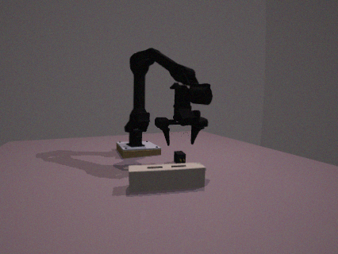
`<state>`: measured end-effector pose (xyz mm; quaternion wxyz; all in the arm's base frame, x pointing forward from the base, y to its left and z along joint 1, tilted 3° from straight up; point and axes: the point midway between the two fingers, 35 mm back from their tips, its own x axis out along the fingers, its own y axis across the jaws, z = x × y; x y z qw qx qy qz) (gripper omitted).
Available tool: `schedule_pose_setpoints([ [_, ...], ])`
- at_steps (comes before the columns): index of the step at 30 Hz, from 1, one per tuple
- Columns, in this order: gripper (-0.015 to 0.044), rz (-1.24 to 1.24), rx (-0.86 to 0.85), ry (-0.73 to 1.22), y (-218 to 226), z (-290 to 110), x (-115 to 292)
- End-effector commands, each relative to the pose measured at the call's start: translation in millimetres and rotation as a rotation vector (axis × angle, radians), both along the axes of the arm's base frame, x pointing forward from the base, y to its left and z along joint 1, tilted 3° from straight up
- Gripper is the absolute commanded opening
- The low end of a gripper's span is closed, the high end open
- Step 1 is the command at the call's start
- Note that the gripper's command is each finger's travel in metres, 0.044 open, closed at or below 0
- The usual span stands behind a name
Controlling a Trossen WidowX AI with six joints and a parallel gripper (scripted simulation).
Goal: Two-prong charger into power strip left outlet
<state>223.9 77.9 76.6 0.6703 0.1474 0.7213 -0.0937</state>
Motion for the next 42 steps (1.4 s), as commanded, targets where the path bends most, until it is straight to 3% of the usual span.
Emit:
schedule_pose_setpoints([
  [1, 0.044, -0.006, -0.004, 0.0, -0.5, -4.5, -1.7],
  [42, 0.044, -0.006, -0.004, 0.001, 2.6, -60.8, -2.3],
])
